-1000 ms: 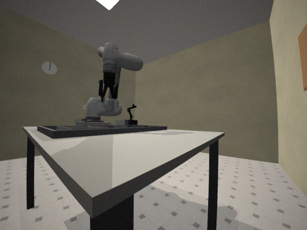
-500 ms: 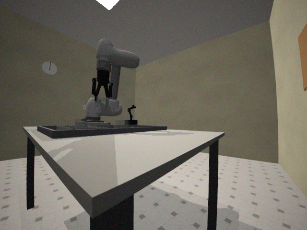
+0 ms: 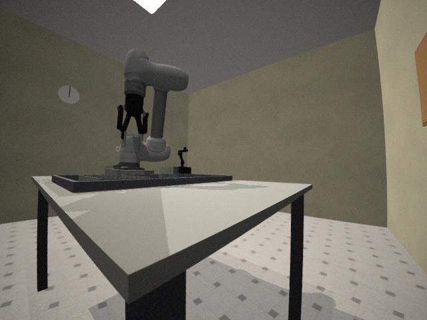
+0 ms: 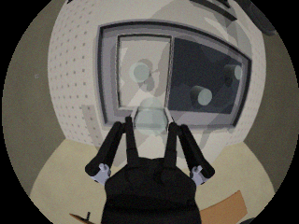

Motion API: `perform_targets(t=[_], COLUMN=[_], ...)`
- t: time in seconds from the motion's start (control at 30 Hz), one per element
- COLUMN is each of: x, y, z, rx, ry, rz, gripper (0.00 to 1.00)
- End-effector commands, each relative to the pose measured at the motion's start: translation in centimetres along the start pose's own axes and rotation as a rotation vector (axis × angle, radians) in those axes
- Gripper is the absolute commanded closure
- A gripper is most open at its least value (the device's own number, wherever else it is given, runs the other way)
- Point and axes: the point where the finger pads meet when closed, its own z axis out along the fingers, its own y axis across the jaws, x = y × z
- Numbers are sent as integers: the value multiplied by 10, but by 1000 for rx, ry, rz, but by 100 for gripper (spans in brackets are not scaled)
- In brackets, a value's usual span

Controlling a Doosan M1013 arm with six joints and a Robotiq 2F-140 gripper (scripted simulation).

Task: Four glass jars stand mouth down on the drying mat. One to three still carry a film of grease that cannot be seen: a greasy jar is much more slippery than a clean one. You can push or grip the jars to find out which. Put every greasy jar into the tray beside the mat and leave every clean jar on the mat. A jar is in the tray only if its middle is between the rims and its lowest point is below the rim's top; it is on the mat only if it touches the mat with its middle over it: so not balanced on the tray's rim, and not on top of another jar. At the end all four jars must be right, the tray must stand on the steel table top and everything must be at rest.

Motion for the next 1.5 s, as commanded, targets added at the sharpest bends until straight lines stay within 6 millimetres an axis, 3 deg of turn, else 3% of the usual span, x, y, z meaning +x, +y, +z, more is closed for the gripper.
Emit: perform_targets(t=[0.0,0.3,0.53,1.47], x=[0,-1,-1,-1], y=[-7,-37,-37,-37], z=[0,0,0,68], rx=[0,0,0,0], ry=[0,0,0,0], rz=[0,0,0,0], gripper=[100,100,100,100])
